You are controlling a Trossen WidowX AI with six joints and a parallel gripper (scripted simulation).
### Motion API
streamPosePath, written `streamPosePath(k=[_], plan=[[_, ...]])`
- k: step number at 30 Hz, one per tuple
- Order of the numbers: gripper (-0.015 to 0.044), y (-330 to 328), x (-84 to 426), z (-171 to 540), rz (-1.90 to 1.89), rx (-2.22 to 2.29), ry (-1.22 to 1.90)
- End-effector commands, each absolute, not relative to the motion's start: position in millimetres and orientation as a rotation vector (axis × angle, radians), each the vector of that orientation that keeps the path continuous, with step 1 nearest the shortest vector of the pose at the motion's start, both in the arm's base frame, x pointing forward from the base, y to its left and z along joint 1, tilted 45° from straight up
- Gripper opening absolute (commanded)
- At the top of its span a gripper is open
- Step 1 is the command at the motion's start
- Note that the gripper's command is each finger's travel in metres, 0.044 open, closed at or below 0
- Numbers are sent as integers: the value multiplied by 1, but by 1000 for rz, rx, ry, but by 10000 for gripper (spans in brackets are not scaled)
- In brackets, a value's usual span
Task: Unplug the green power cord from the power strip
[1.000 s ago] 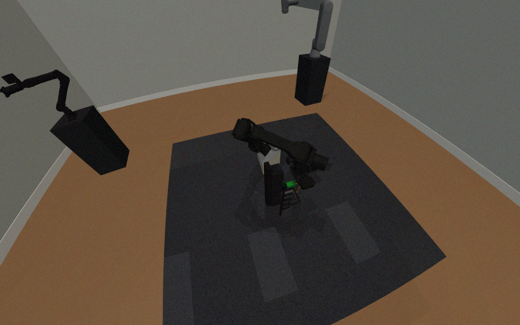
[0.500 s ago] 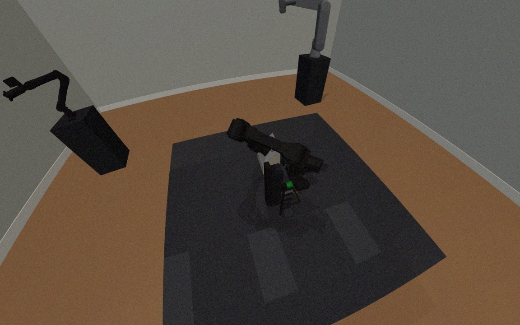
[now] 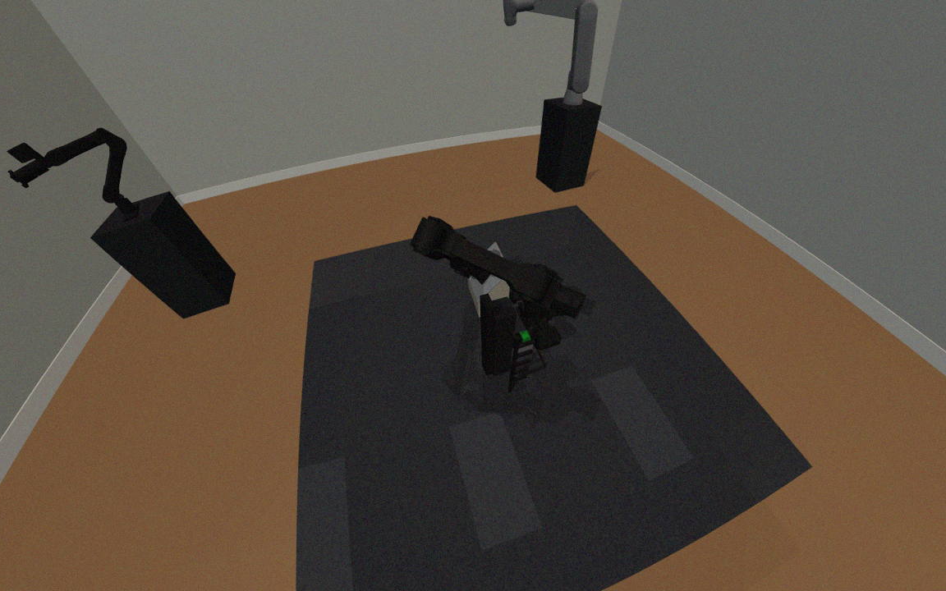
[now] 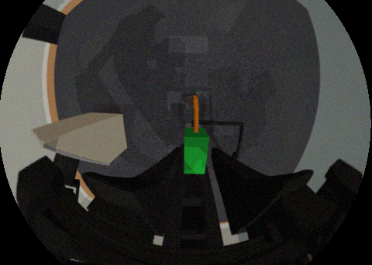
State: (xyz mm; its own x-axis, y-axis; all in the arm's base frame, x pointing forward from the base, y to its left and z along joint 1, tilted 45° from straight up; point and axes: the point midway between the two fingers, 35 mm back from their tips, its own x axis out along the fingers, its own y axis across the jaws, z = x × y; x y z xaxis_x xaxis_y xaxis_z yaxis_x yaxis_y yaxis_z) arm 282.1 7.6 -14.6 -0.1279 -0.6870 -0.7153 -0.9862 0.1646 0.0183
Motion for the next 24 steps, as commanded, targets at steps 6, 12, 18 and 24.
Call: streamPosePath(k=[6,12,18,24], plan=[[81,6,281,-16,686,-1580,1885],[22,6,281,-16,686,-1580,1885],[0,7,282,-17,687,-1580,1884],[0,13,284,-23,688,-1580,1883]])
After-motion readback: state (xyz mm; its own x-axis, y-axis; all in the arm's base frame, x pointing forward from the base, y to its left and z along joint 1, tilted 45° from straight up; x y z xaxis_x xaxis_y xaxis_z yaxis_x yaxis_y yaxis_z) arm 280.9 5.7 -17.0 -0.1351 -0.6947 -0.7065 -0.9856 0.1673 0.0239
